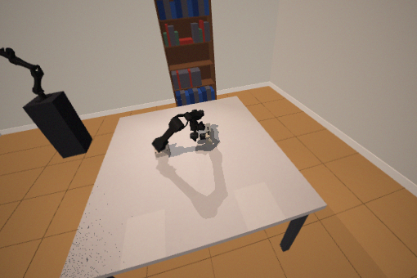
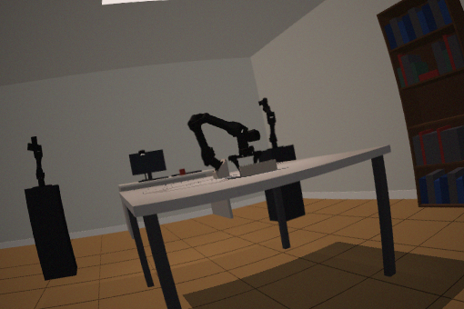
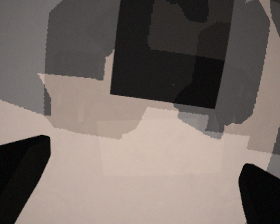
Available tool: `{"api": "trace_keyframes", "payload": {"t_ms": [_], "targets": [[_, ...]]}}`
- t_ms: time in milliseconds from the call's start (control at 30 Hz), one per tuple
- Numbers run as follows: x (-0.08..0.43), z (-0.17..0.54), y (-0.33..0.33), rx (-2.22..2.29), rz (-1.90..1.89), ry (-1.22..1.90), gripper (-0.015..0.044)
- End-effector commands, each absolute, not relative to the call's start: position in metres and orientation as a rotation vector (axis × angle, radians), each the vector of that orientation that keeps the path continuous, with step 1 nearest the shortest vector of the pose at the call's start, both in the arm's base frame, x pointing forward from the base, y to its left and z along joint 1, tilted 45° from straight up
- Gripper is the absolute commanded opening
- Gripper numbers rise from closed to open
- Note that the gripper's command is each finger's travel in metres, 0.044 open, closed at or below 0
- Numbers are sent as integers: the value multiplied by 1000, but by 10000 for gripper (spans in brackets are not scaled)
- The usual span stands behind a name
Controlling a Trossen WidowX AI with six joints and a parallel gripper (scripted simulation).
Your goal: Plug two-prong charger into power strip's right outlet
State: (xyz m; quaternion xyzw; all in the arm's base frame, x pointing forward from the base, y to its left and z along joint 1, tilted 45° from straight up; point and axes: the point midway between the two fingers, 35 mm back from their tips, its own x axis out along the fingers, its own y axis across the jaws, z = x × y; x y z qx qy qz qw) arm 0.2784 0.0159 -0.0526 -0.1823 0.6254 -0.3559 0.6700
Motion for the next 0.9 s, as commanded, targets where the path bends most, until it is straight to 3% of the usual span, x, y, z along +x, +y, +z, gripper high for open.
{"api": "trace_keyframes", "payload": {"t_ms": [0,133,867], "targets": [[291,-26,43,-515,-698,1145,440],[294,1,66,-565,-626,909,440],[294,1,66,-565,-626,909,440]]}}
